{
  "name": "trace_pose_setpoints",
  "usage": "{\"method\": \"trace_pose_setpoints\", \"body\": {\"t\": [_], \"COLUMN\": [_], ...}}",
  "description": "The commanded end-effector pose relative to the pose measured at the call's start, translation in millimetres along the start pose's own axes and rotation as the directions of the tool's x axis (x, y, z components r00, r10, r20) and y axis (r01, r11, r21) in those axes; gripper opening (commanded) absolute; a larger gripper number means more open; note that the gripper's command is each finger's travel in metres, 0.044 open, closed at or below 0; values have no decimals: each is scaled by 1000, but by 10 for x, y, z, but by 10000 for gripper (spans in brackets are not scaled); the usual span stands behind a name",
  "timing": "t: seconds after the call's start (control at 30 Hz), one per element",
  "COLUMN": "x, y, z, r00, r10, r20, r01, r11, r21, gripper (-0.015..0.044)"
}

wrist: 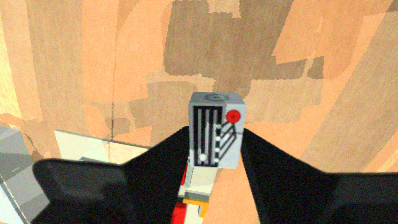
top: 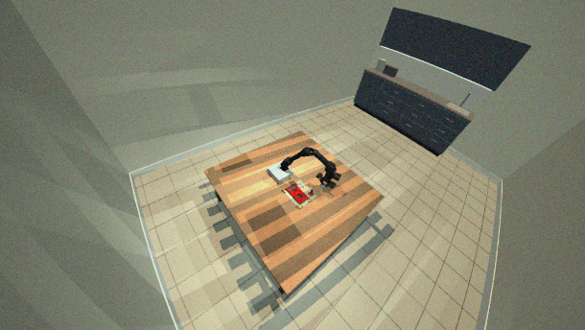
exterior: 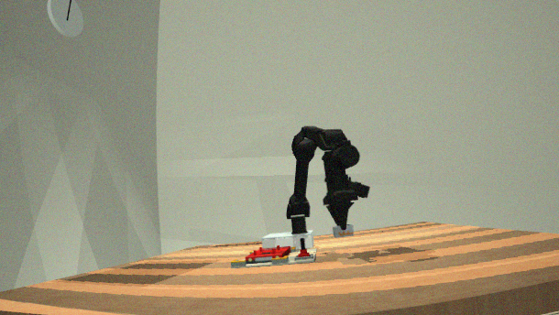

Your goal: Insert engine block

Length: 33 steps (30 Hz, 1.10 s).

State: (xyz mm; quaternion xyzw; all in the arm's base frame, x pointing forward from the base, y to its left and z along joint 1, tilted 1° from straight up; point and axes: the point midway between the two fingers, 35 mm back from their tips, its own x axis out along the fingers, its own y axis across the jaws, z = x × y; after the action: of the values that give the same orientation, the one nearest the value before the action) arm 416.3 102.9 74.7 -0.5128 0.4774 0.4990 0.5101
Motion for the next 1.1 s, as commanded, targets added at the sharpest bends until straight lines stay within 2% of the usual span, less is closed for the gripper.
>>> {"method": "trace_pose_setpoints", "body": {"t": [0.0, 0.67, 1.07], "x": [-116, -672, -562], "y": [8, 101, 121], "z": [5, -1, -358], "r00": [1000, 1000, 1000], "r10": [0, 3, 3], "r20": [1, 2, -2], "r01": [0, -3, -2], "r11": [1000, 1000, 968], "r21": [4, 5, 252], "gripper": [0, 0, 0]}}
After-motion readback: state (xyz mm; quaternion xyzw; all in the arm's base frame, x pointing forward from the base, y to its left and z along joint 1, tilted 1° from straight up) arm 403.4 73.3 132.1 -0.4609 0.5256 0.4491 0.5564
